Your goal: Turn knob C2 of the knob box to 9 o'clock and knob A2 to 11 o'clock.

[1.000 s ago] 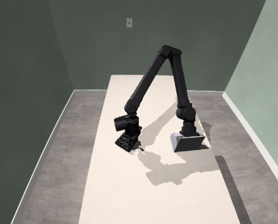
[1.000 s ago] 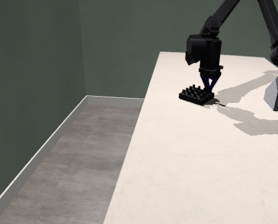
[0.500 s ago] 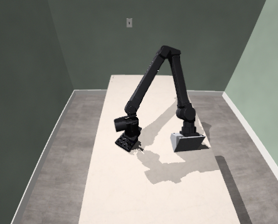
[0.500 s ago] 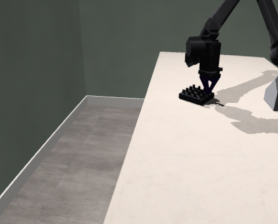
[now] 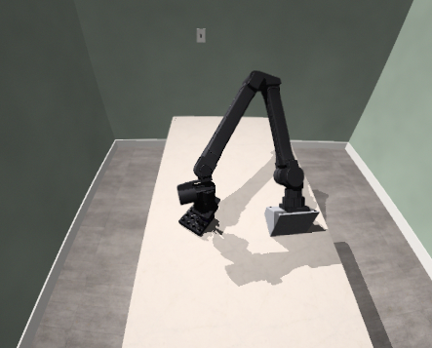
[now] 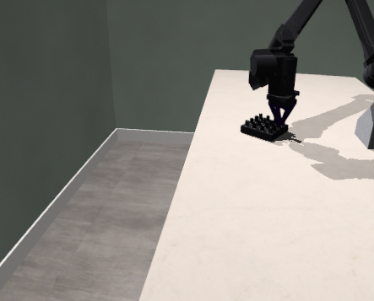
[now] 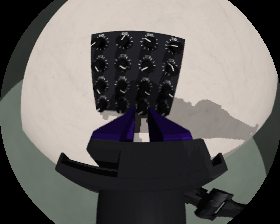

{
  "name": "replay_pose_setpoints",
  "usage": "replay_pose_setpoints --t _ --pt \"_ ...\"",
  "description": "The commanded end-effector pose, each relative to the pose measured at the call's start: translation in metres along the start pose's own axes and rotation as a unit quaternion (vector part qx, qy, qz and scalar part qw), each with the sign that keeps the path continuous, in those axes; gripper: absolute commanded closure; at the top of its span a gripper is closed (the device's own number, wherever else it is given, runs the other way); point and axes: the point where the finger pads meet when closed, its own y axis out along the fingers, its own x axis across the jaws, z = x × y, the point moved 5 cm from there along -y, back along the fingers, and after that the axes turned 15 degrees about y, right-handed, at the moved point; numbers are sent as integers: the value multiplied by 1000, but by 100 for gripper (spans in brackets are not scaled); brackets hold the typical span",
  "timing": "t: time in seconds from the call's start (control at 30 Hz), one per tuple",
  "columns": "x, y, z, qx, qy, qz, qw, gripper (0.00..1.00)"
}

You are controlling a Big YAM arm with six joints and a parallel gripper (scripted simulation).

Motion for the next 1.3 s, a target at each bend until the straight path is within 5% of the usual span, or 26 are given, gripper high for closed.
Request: replay_pose_setpoints --t 0.0,0.67,0.7,1.27 --pt "2 2 -2 -3 1 -2 1000 82" --pt "2 2 -2 -3 1 -2 1000 82" --pt "2 2 -2 -3 1 -2 1000 93" --pt "2 2 -2 -3 1 -2 1000 93"
